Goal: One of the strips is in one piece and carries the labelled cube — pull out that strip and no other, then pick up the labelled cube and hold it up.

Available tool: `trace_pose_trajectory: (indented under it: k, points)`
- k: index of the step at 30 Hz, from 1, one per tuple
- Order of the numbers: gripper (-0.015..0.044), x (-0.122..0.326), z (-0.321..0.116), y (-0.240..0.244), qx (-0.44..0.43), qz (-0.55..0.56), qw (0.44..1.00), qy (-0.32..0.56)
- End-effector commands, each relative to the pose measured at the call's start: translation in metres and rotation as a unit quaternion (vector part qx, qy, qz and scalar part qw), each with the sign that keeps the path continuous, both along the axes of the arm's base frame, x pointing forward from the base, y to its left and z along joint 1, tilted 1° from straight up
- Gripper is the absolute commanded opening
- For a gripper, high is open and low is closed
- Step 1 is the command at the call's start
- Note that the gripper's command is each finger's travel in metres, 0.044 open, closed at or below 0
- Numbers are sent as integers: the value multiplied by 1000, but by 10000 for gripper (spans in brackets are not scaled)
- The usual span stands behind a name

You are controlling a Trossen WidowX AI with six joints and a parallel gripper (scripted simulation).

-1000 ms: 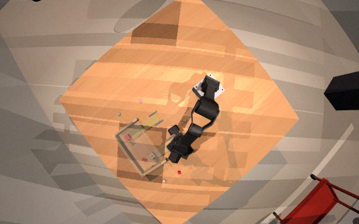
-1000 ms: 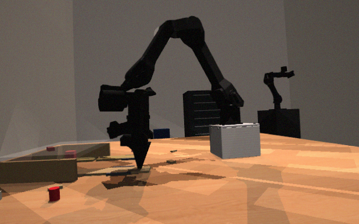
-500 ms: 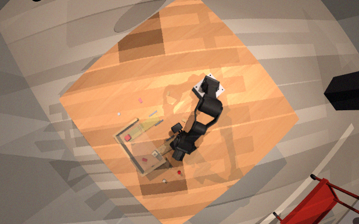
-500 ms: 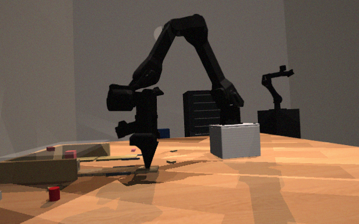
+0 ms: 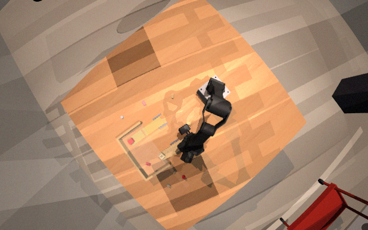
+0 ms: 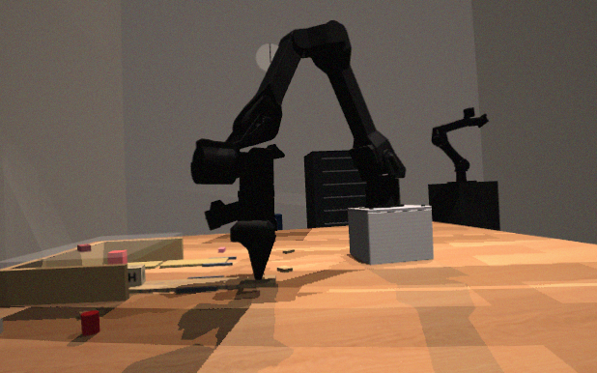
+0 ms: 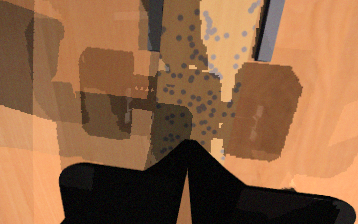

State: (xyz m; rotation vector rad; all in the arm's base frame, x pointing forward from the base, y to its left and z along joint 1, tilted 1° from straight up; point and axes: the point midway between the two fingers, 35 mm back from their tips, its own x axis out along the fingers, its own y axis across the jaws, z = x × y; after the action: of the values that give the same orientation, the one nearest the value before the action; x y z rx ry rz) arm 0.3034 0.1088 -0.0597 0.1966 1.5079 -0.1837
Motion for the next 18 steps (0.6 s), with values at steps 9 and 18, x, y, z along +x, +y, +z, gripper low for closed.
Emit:
trace_pose_trajectory:
  k: [9, 18]
  points:
    - [0, -26, -7, 2, -4, -1, 1000, 14]
    - [0, -40, -7, 5, -3, -1, 1000, 15]
